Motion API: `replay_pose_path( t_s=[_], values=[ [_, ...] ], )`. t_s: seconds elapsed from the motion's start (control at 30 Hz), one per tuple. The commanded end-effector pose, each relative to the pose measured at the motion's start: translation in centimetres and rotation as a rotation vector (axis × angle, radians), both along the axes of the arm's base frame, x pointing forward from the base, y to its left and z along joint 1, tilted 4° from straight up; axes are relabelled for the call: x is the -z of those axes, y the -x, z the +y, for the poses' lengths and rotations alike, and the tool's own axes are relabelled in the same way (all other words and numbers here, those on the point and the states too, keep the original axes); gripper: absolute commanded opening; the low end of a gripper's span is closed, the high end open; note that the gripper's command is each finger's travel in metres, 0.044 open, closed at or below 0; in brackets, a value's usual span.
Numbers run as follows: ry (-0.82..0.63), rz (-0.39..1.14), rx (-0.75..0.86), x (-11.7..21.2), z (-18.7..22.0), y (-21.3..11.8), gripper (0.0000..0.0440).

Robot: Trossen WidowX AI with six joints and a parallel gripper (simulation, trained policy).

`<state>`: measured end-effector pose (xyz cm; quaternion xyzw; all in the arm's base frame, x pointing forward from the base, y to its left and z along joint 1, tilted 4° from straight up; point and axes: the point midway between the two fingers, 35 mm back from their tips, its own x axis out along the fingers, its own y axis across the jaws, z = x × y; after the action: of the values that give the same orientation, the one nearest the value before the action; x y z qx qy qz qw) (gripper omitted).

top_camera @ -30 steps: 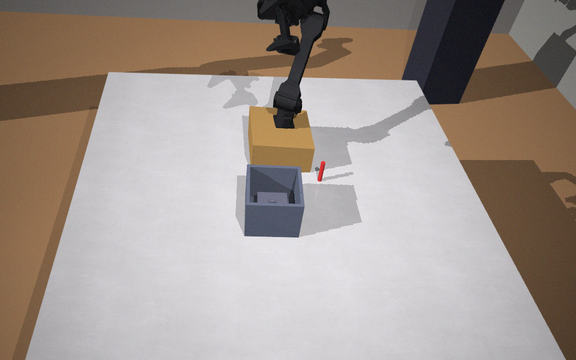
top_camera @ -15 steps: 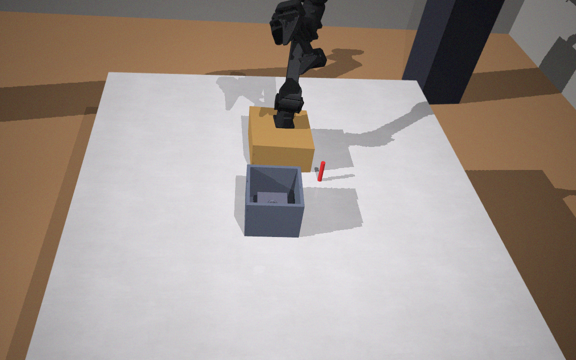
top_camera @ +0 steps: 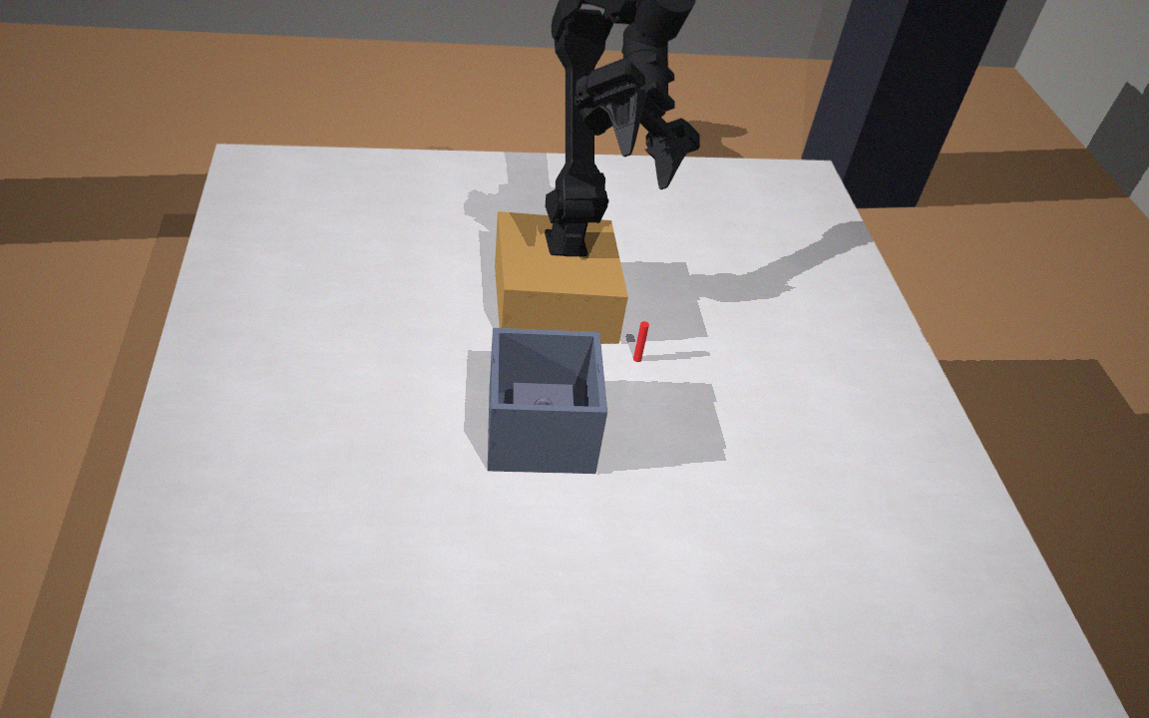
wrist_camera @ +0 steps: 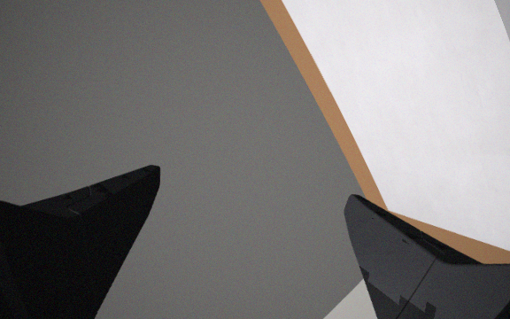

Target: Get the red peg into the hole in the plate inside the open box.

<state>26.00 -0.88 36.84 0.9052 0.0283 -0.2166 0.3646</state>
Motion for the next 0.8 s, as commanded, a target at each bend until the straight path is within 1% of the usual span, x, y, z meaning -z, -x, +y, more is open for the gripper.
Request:
replay_pose_path(
  t_s=[0.0, 0.33, 0.77],
  values=[
    [-0.051, 0.069, -0.068, 1.9, 2.3, -0.5, 0.0424],
    [-0.076, 0.228, -0.226, 6.0, 7.0, -0.5, 0.0421],
    [0.009, 0.477, -0.411, 11.8, 11.4, 1.1, 0.0437]
  ],
)
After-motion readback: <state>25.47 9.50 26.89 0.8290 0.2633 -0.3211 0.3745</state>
